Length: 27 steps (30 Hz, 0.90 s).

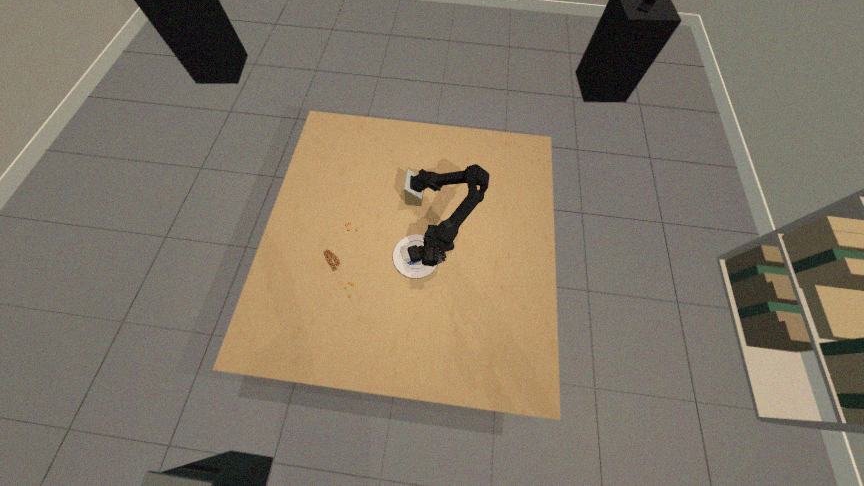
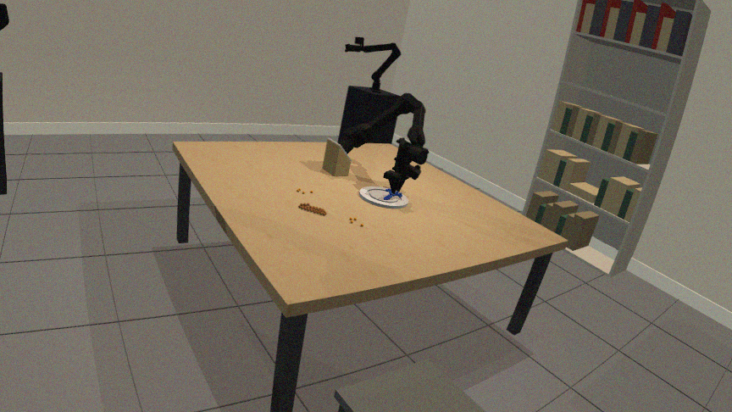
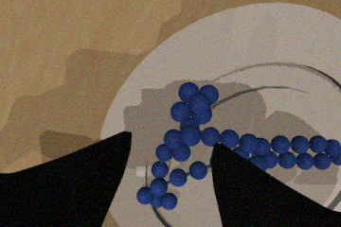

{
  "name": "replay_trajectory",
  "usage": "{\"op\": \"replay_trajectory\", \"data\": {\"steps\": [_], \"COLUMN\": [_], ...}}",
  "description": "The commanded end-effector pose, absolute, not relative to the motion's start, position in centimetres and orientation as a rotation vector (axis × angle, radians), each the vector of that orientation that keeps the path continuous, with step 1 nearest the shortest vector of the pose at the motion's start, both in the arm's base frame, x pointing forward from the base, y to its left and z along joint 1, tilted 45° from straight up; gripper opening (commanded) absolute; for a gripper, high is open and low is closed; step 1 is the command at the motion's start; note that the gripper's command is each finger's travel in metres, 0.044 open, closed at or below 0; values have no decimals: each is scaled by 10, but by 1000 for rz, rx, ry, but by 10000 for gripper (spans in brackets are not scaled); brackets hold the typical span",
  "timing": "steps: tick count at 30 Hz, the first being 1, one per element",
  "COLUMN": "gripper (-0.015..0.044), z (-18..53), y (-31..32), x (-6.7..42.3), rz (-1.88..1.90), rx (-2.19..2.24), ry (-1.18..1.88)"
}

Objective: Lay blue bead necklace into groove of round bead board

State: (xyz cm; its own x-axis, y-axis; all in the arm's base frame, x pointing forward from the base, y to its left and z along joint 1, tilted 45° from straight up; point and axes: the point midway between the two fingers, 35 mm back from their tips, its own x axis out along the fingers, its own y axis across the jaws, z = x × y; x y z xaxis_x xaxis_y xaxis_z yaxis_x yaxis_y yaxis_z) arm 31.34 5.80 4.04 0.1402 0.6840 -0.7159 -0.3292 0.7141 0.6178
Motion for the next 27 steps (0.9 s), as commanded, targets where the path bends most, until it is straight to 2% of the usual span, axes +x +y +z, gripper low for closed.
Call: {"op": "replay_trajectory", "data": {"steps": [1,6,27], "gripper": [315,440,440], "z": [40,41,41], "y": [58,58,58], "x": [314,312,312], "rz": [754,757,757], "rx": [346,349,349], "ry": [1226,1232,1232]}}
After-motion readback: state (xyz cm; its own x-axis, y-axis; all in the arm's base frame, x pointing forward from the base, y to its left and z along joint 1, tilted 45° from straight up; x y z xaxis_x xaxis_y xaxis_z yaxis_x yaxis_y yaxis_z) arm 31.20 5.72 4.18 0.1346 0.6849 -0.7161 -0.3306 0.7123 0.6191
